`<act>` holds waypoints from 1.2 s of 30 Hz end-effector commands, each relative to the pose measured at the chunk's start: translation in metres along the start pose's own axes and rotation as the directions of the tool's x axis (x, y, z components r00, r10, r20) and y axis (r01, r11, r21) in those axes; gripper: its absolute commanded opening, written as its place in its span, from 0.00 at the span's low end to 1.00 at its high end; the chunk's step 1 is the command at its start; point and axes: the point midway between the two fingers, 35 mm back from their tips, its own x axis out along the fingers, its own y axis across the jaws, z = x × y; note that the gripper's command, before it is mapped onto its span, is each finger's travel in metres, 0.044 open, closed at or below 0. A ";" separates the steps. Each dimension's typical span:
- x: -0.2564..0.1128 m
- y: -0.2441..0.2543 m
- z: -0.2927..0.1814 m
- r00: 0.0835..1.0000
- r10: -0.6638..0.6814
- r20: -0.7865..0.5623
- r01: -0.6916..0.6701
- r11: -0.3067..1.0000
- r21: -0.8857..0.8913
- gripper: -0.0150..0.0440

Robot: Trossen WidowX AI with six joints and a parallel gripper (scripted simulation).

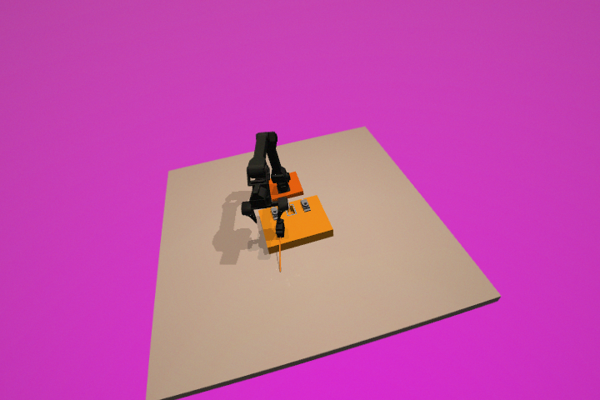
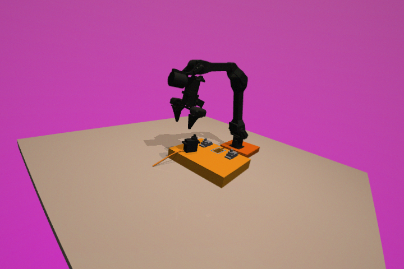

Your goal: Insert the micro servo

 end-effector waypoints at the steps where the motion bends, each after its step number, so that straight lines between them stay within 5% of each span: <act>1: 0.014 -0.033 0.007 0.996 -0.041 0.084 0.036 0.998 0.058 1.00; 34: 0.062 -0.044 0.012 0.994 -0.046 0.100 0.039 0.997 0.072 1.00; 36: 0.062 -0.044 0.012 0.994 -0.046 0.100 0.039 0.997 0.072 0.91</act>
